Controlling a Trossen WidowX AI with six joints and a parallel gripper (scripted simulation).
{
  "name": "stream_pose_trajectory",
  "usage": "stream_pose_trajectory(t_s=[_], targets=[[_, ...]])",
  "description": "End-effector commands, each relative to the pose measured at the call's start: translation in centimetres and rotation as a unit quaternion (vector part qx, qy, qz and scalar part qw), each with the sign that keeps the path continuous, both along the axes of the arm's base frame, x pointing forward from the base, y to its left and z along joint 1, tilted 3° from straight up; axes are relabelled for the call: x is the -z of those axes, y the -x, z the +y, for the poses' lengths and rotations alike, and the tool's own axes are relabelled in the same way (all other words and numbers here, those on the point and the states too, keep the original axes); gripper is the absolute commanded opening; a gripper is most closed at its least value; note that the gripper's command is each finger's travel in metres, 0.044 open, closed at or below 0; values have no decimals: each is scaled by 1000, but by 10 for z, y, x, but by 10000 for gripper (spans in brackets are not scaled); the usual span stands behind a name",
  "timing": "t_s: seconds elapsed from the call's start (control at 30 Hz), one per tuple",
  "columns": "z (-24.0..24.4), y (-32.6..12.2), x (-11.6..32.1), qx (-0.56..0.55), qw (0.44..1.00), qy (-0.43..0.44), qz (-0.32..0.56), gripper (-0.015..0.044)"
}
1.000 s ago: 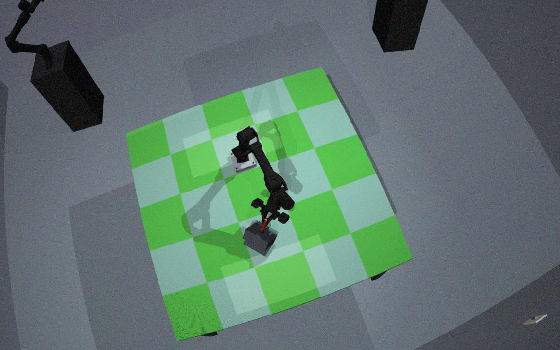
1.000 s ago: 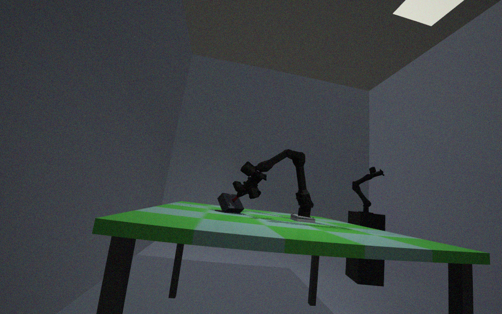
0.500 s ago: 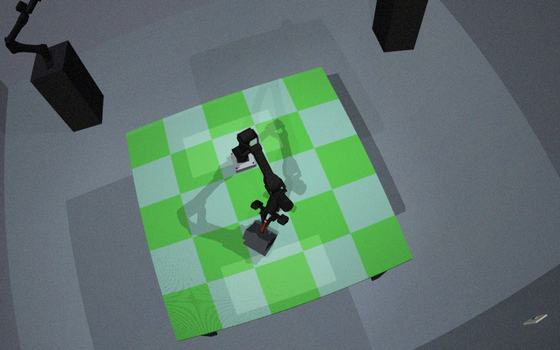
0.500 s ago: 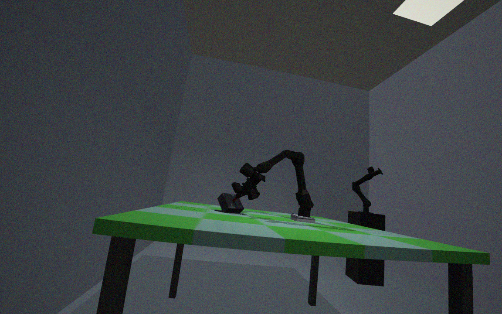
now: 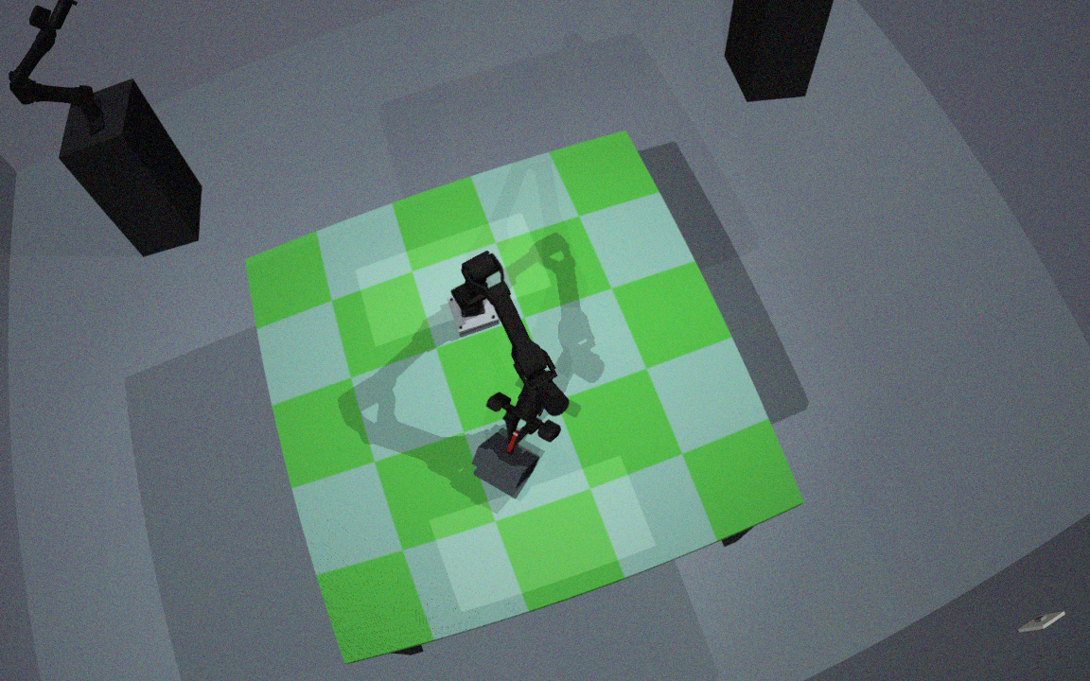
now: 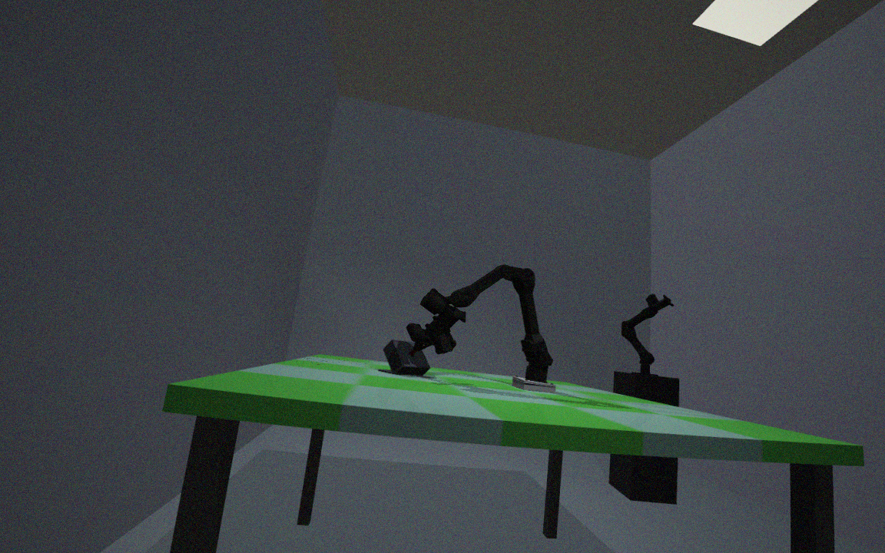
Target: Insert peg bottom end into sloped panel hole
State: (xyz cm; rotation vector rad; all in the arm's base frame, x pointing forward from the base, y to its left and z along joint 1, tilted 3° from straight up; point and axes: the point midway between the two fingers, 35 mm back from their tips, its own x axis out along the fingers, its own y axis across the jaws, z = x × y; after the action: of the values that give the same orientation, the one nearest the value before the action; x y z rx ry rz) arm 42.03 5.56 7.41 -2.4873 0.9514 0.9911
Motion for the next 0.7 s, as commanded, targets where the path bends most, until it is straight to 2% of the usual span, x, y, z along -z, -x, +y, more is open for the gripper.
stream_pose_trajectory(t_s=[0.0, 0.67], targets=[[-1, -1, 3, -2, 1000, 0, 2, 0], [-3, -4, 5, 0, 1000, 1, 1, 0]])
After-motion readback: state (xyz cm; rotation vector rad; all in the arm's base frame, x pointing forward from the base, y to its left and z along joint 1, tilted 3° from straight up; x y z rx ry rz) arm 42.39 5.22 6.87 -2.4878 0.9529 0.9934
